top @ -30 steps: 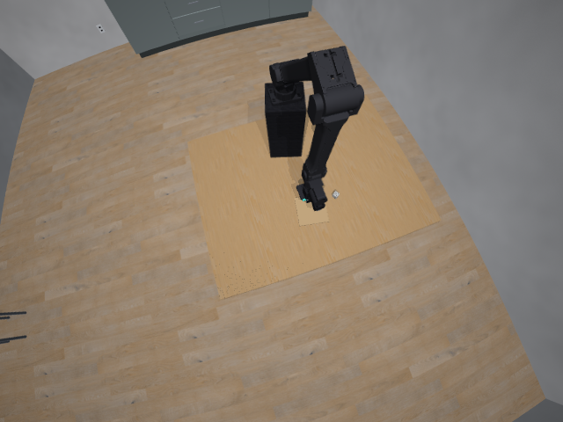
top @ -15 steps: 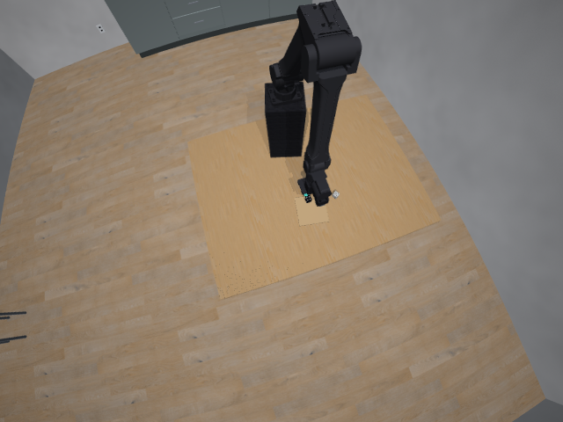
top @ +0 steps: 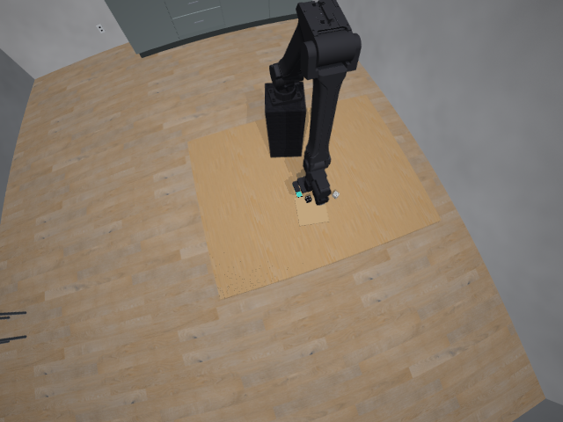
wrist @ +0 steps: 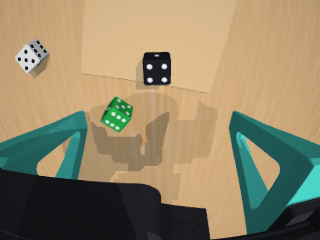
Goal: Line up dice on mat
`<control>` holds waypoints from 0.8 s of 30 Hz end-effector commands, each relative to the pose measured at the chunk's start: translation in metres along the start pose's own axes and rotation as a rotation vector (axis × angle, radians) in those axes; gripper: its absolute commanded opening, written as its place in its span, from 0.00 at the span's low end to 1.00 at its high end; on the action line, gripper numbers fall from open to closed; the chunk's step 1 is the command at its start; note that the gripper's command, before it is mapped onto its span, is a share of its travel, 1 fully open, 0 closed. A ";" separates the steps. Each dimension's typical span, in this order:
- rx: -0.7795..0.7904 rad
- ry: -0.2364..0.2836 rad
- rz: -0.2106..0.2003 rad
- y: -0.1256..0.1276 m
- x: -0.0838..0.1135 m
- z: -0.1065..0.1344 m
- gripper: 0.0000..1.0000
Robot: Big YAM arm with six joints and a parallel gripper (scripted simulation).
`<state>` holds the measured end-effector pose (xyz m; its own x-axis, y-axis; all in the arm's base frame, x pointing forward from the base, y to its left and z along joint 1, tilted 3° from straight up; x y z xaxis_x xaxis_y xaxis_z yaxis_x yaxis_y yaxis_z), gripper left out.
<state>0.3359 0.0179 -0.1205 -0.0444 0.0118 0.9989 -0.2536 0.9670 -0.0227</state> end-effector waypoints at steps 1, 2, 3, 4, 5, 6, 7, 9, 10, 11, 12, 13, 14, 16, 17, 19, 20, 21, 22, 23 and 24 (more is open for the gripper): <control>-0.011 -0.037 0.008 -0.004 0.011 -0.010 1.00; -0.011 -0.037 0.008 -0.004 0.011 -0.010 1.00; -0.011 -0.037 0.008 -0.004 0.011 -0.010 1.00; -0.011 -0.037 0.008 -0.004 0.011 -0.010 1.00; -0.011 -0.037 0.008 -0.004 0.011 -0.010 1.00; -0.011 -0.037 0.008 -0.004 0.011 -0.010 1.00; -0.011 -0.037 0.008 -0.004 0.011 -0.010 1.00; -0.011 -0.037 0.008 -0.004 0.011 -0.010 1.00; -0.011 -0.037 0.008 -0.004 0.011 -0.010 1.00; -0.011 -0.037 0.008 -0.004 0.011 -0.010 1.00; -0.011 -0.037 0.008 -0.004 0.011 -0.010 1.00; 0.002 -0.038 0.008 -0.001 0.011 -0.012 1.00; 0.039 -0.038 0.008 0.005 0.011 -0.017 1.00; 0.136 -0.001 0.003 0.027 -0.003 -0.019 1.00; 0.211 -0.002 0.002 0.044 -0.004 -0.027 1.00; 0.235 -0.002 0.002 0.050 -0.005 -0.029 1.00; 0.235 -0.002 0.002 0.050 -0.005 -0.029 1.00; 0.296 -0.003 0.002 0.064 -0.006 -0.034 1.00; 0.379 -0.003 0.003 0.084 -0.008 -0.041 1.00; 0.380 -0.003 0.003 0.085 -0.008 -0.041 1.00; 0.456 -0.004 0.004 0.104 -0.010 -0.046 1.00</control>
<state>0.3527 0.0989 -0.1280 -0.0528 0.0132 0.9985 -0.5365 0.8429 -0.0395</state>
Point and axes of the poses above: the point where the finger pads meet when closed, its own x axis back along the fingers, its own y axis across the jaws, z = x × y, the point moved 10 cm from there along x, back along the fingers, and after that the axes turned 11 degrees about x, right-handed, at the moved point
